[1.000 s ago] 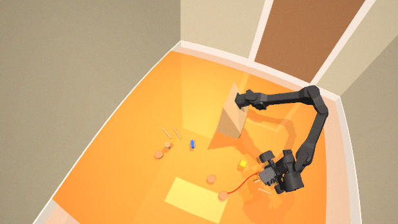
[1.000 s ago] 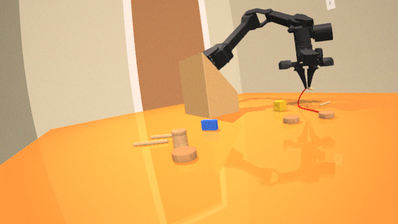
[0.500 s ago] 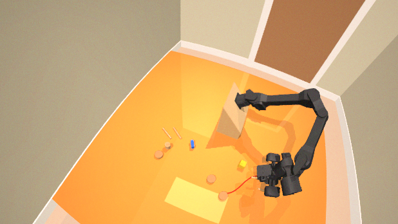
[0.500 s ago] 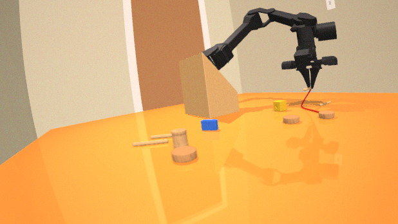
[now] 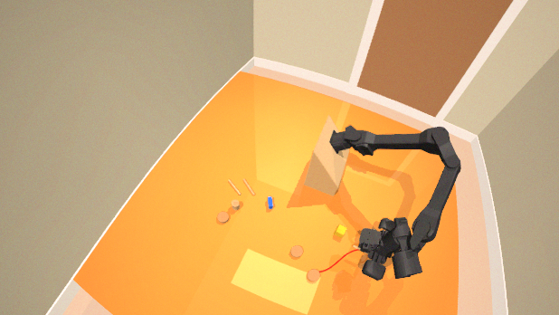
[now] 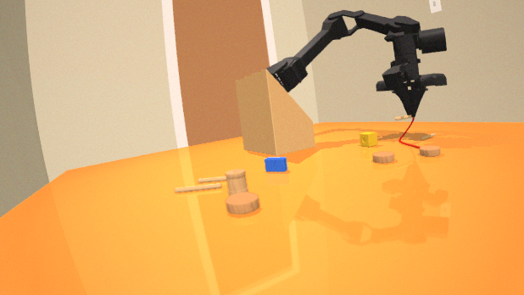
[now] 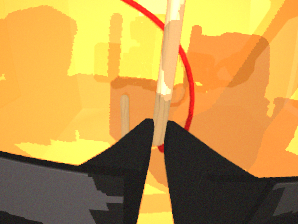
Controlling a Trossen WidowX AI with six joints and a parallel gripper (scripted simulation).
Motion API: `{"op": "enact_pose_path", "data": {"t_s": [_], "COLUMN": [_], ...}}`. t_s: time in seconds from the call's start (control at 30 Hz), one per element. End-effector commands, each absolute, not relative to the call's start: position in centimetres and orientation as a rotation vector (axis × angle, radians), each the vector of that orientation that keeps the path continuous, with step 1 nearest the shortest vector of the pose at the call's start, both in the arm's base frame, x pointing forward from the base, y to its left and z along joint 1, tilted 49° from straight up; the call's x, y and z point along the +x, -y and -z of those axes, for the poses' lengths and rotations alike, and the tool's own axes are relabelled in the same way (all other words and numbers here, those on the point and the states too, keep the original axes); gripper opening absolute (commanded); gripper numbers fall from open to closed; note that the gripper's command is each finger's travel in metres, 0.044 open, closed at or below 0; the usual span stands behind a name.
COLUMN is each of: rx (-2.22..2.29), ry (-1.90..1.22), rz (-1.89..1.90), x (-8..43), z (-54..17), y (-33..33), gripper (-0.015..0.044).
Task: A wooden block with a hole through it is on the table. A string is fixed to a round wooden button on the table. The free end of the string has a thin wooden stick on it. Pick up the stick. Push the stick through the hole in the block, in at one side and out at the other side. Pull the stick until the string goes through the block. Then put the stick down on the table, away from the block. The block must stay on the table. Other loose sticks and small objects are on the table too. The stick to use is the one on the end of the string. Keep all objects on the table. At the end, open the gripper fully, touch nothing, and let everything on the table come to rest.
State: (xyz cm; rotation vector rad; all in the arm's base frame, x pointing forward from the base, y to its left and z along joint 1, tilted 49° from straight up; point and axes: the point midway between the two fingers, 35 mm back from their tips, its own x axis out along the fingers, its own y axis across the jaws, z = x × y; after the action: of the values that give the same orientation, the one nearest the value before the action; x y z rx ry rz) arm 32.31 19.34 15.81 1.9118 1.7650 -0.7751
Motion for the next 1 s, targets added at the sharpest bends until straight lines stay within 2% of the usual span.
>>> {"op": "enact_pose_path", "data": {"t_s": [0.0, 0.97], "rx": [1.92, 1.919], "ry": [-1.767, -1.767], "rz": [0.782, 0.78], "x": [32.4, 33.1], "z": [-16.2, -19.1], "y": [-19.6, -22.0], "gripper": [0.0, 0.0]}}
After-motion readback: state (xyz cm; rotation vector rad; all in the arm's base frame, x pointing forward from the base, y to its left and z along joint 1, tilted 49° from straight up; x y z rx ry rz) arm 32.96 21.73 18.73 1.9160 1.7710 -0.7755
